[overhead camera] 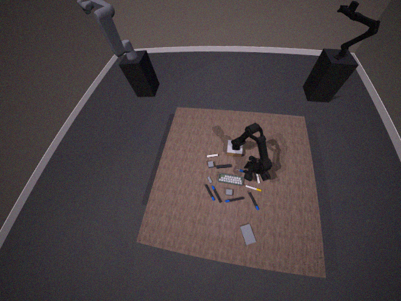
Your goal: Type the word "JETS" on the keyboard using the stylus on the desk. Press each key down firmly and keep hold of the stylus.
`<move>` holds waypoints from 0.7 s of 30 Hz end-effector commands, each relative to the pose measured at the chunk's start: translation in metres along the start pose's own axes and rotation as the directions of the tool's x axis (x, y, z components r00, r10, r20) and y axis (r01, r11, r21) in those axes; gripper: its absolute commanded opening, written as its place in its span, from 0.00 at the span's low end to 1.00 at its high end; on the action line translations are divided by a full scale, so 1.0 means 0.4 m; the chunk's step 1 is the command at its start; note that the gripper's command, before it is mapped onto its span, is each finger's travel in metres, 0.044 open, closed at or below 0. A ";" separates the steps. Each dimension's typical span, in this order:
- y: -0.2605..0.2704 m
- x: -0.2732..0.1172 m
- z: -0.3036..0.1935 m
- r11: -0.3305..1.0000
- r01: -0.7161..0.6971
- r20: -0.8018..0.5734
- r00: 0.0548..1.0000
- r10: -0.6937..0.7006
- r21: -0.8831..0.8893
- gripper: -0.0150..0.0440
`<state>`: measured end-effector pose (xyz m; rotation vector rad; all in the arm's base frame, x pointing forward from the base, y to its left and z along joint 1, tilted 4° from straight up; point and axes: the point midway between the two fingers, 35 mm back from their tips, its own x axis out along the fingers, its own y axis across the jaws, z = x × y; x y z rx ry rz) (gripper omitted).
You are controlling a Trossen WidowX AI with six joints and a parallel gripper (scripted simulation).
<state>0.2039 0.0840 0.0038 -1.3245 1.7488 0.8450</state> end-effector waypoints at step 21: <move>0.000 0.042 0.022 1.000 0.000 -0.003 1.000 0.000 0.003 0.51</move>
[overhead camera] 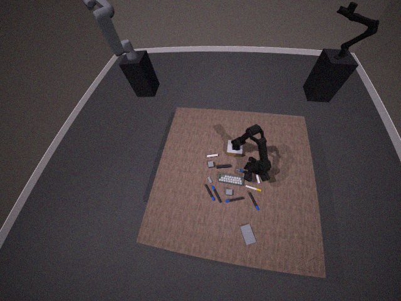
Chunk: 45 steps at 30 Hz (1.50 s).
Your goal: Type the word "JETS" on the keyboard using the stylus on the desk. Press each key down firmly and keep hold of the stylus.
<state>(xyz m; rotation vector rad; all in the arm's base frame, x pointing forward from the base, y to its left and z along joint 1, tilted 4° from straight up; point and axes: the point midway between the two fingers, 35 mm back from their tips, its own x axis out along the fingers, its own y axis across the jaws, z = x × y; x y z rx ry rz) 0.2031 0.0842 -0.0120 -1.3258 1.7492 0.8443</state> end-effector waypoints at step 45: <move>-0.001 0.007 0.005 1.000 0.000 -0.002 1.000 0.000 -0.001 0.25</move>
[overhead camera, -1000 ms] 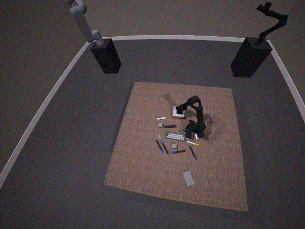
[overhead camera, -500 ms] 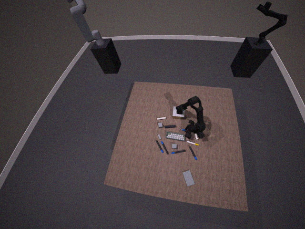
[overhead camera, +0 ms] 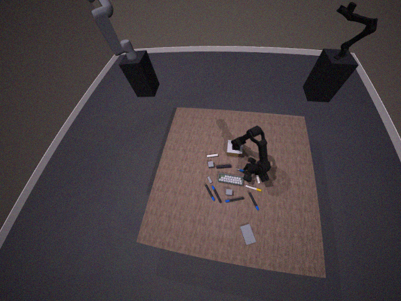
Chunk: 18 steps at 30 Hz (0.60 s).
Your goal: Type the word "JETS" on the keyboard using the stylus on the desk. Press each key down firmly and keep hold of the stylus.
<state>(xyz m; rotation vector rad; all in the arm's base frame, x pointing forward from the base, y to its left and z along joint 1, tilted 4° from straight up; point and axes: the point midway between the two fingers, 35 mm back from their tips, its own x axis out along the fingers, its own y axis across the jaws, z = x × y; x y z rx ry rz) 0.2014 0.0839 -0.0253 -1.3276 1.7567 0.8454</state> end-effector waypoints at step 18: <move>-0.011 -0.077 -0.061 0.991 -0.053 0.149 0.988 0.035 0.120 0.25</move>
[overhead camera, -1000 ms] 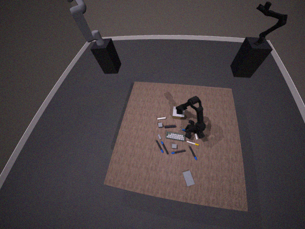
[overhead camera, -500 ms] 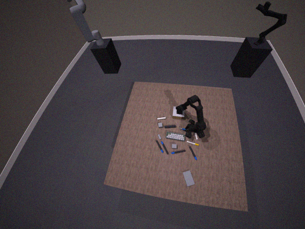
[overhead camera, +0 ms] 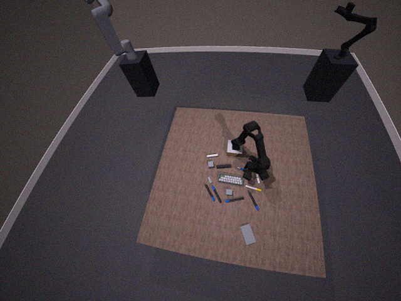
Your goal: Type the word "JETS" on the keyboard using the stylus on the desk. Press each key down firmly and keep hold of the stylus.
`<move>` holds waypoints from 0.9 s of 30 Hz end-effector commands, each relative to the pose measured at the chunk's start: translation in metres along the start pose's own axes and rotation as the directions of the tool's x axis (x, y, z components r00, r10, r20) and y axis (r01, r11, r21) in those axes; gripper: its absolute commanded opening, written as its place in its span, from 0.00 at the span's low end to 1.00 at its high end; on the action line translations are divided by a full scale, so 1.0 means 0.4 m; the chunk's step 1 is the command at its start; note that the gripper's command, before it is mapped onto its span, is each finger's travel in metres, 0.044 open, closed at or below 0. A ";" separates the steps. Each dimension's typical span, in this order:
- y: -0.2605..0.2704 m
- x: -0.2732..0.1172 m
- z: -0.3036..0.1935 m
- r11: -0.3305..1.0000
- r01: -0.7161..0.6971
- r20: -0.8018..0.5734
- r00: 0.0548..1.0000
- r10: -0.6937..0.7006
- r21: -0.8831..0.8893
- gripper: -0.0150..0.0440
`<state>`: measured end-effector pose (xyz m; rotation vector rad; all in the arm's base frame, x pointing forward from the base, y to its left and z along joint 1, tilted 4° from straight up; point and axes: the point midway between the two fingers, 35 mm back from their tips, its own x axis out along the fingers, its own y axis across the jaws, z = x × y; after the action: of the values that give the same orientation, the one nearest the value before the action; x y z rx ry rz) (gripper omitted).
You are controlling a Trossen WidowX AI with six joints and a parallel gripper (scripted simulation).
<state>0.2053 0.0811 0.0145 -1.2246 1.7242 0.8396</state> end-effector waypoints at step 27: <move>-0.088 0.014 -0.077 0.844 -0.249 0.651 0.745 -0.146 0.475 0.25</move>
<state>0.2274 0.0465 0.0176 -0.4636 1.3161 0.6714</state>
